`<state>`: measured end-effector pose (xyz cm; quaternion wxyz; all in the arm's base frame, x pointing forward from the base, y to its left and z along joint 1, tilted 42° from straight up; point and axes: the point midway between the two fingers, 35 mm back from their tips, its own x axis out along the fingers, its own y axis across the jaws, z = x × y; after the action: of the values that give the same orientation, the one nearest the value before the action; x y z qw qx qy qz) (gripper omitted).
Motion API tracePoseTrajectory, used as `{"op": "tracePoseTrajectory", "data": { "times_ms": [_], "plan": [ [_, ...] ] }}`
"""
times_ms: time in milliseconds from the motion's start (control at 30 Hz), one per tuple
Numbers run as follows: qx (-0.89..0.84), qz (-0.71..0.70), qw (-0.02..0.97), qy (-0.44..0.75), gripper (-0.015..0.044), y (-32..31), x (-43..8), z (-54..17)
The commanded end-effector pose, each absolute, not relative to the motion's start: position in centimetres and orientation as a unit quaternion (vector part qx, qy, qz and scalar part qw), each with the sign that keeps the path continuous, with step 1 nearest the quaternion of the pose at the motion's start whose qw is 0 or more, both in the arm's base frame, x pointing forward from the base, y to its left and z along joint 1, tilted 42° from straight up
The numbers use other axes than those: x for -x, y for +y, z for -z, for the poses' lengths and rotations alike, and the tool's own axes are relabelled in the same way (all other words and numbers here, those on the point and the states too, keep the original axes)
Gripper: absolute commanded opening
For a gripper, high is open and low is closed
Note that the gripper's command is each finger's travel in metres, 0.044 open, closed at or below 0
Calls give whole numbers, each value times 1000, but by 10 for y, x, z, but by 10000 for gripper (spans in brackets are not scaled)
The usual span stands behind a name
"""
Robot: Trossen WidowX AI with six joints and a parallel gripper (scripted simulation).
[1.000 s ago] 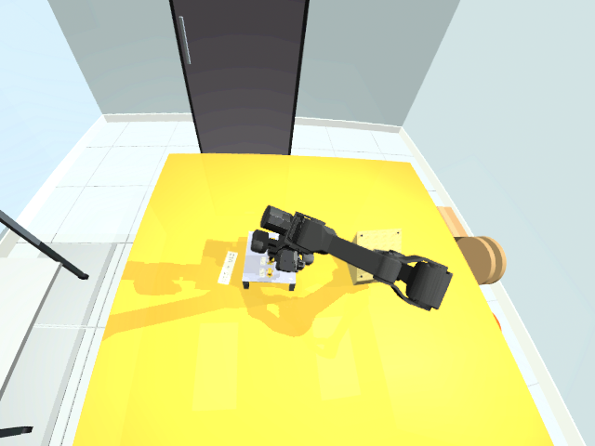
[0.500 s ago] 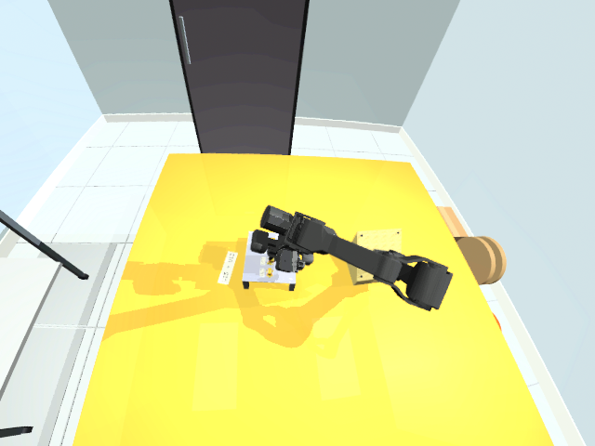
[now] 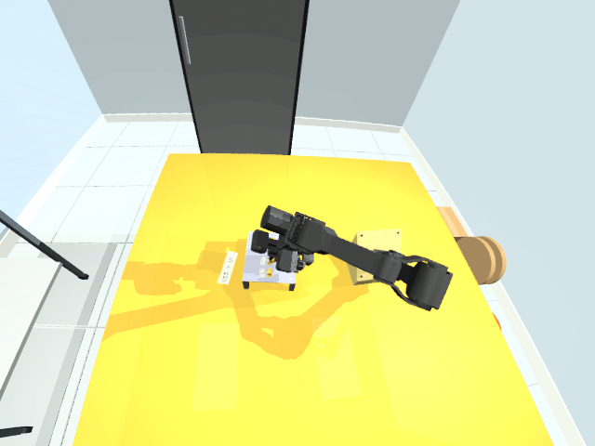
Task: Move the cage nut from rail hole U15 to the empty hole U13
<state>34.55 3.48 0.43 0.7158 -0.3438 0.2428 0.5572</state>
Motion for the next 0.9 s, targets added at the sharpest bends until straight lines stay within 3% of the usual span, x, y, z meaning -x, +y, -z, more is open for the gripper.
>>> {"op": "tracePoseTrajectory", "data": {
  "times_ms": [0,867],
  "plan": [
    [344,-556,717,242,29,35,-346,-5],
    [346,-547,724,238,29,35,-343,-5]
  ]
}}
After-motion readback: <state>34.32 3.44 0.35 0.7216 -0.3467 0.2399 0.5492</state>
